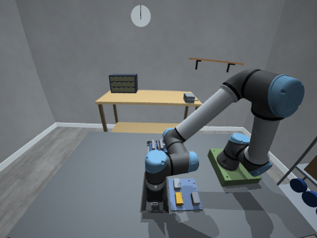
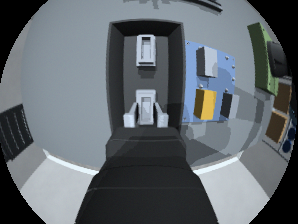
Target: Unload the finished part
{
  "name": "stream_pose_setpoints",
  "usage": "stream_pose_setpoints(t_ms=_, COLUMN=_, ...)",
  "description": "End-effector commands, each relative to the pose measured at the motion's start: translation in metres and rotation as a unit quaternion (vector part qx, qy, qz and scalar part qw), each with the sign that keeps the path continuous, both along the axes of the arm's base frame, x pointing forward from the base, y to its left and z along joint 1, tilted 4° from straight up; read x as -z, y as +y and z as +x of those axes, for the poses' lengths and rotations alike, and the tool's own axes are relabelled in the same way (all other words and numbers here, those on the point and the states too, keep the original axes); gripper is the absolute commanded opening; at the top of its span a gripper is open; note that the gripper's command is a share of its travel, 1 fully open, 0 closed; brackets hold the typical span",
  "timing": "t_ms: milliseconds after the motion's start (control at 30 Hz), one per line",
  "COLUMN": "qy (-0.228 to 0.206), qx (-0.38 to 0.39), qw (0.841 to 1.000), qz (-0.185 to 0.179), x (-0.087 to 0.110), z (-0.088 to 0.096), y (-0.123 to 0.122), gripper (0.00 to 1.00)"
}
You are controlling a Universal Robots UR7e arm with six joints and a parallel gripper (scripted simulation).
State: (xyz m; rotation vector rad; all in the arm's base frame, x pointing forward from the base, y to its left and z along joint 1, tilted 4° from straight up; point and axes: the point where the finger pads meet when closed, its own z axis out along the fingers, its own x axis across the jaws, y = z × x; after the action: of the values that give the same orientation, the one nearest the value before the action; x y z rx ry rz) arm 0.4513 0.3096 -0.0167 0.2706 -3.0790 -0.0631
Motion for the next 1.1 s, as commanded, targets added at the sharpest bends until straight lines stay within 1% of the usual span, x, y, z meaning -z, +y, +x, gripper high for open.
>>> stream_pose_setpoints(t_ms=0, qy=-0.001, qx=0.000, qw=1.000, qz=0.000, x=0.0015, z=0.0004, y=0.0003, gripper=0.00)
stream_pose_setpoints(t_ms=1067, qy=-0.001, qx=0.000, qw=1.000, qz=0.000, x=0.0051, z=0.0002, y=0.0004, gripper=0.00)
